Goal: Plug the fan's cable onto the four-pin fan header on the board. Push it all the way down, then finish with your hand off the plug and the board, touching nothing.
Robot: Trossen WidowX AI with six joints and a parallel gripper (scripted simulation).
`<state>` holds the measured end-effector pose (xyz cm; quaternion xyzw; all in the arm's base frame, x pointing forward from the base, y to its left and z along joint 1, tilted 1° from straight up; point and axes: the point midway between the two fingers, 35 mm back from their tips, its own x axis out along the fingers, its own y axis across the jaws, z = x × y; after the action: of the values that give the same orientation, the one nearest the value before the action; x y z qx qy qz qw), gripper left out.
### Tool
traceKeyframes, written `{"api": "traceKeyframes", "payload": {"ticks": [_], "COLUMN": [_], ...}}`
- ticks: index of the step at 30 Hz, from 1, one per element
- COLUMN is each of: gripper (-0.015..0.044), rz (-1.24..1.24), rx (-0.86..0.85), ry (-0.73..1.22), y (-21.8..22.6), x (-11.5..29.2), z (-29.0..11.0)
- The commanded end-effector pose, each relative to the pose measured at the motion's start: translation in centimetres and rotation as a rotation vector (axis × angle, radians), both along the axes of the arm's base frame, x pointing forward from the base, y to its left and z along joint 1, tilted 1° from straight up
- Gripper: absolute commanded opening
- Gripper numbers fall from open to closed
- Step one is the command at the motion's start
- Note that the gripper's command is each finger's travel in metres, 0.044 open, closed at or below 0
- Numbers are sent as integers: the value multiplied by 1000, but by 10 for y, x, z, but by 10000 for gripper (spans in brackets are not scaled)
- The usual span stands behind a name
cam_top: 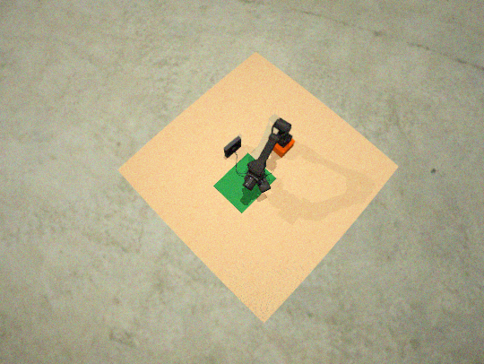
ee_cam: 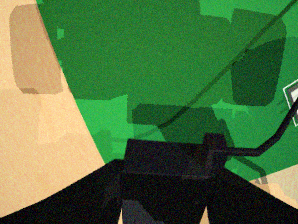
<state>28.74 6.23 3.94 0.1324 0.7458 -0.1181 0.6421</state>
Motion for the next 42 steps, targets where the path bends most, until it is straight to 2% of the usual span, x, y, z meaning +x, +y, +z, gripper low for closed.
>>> {"api": "traceKeyframes", "payload": {"ticks": [1,13,20,42], "gripper": [0,0,0,0], "rz": [-140,-516,-522,-523], "rx": [-24,-61,-70,-341], "ry": [-33,-133,-137,-247], "y": [-10,-38,-38,-41], "x": [4,19,20,16], "z": [-1,0,-1,-31]}}
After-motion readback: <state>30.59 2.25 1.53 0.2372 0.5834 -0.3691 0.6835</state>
